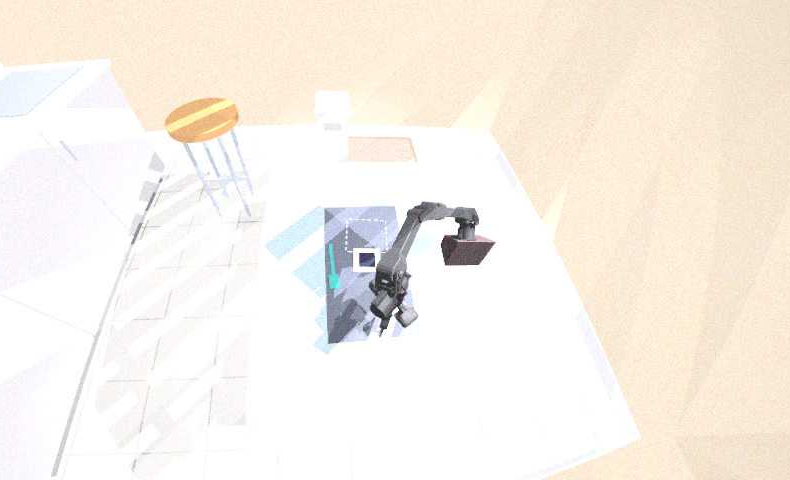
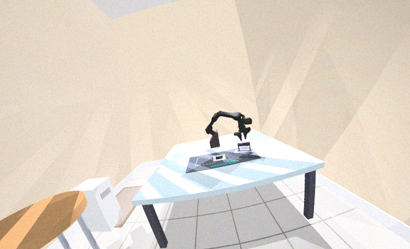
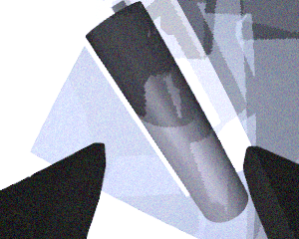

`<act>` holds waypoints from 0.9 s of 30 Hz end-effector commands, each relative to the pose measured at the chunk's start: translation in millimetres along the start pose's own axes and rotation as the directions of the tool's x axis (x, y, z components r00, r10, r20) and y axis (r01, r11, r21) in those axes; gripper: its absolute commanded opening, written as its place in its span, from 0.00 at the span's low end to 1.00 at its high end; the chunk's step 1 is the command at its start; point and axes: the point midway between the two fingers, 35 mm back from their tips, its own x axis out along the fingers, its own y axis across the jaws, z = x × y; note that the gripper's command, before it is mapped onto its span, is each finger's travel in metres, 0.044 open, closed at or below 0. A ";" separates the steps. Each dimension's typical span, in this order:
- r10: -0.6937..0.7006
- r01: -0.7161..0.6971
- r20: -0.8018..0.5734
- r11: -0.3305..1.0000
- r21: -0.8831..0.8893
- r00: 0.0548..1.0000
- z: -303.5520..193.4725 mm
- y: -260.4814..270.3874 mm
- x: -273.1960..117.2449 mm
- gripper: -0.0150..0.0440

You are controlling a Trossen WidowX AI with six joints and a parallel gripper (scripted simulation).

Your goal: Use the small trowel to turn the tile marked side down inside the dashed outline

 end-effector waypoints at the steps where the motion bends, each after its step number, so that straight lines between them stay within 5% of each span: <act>1: 0.003 -0.003 0.000 0.991 0.130 1.000 -0.2 -0.3 -0.5 0.71; 13: 0.003 -0.003 0.000 0.854 0.521 1.000 -0.5 -1.0 -0.4 0.71; 27: 0.003 -0.002 0.000 0.511 0.860 1.000 -0.8 -1.7 -0.2 0.71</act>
